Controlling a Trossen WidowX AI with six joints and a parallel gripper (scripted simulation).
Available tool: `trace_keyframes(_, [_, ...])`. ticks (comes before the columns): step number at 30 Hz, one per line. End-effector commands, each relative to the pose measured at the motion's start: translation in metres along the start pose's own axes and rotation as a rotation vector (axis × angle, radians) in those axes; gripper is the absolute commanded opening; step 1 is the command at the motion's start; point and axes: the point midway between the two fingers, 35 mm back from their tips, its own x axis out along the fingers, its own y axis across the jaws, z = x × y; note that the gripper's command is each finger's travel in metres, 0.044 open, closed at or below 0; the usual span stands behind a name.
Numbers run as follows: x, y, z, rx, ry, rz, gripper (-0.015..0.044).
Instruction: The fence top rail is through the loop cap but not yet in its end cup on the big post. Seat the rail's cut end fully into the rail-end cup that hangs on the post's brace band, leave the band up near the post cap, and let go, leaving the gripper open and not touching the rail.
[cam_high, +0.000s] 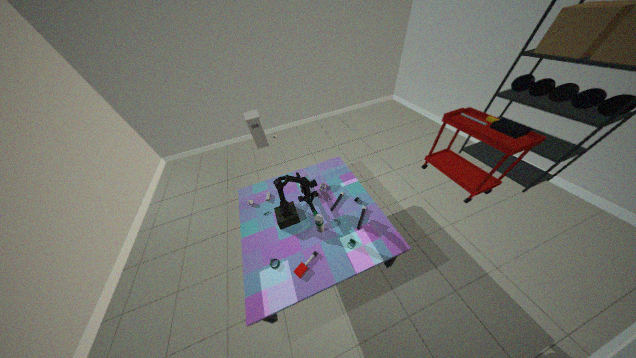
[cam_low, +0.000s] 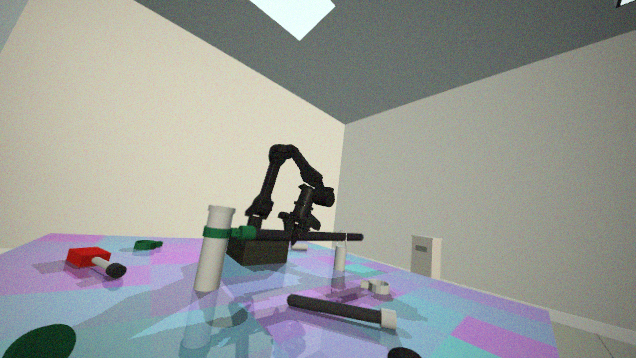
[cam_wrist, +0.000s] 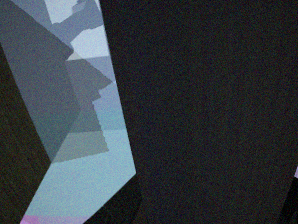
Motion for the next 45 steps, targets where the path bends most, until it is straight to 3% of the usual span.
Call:
trace_keyframes(1, [-0.0002,0.0,-0.0001,0.0,0.0,0.0,0.0])
trace_keyframes(45, [-0.0022,-0.0031,-0.0058,-0.005,0.006,-0.002,0.0])
